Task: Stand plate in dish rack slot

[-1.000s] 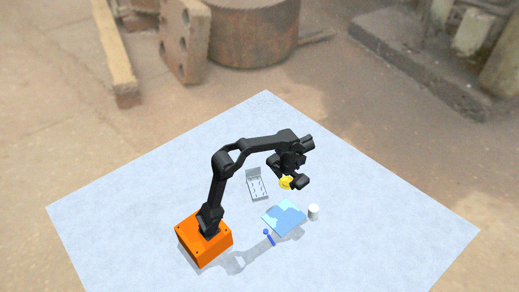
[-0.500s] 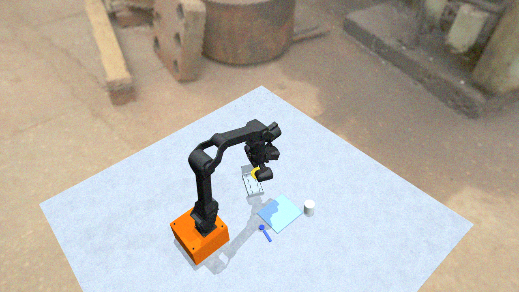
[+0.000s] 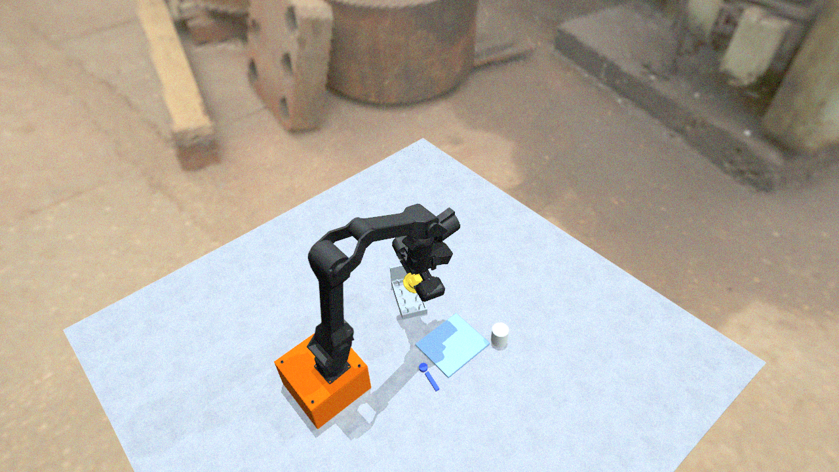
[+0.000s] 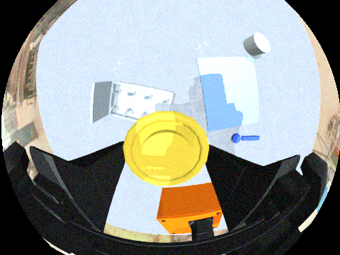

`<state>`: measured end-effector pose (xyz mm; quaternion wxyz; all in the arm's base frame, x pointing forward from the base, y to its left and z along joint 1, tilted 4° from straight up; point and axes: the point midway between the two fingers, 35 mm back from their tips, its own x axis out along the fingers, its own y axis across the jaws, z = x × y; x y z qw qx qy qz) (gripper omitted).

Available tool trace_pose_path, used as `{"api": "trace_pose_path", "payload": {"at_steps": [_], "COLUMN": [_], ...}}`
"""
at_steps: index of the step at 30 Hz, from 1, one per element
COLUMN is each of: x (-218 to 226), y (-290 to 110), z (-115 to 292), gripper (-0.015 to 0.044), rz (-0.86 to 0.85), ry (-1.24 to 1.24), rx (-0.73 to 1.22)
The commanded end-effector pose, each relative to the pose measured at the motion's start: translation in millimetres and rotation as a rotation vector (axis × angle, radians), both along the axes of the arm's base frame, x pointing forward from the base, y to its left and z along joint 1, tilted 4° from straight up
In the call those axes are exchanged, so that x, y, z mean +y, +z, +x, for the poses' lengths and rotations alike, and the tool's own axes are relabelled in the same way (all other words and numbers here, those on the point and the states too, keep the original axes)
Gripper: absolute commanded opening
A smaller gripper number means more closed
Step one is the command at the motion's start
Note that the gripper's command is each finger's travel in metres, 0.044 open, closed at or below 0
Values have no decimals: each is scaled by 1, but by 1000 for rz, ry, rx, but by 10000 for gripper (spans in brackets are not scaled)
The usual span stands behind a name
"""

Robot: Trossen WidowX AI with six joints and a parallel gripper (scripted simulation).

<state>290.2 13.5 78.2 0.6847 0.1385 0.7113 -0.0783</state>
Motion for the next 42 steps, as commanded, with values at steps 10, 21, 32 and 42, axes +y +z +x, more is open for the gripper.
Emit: {"api": "trace_pose_path", "payload": {"at_steps": [10,21,32,42], "x": [9,14,16,16], "y": [-39,-65,-82,-91], "z": [8,12,13,11], "gripper": [0,0,0,0], "rz": [250,432,579,654], "ry": [259,471,665,820], "rx": [-77,-232,-463,-727]}}
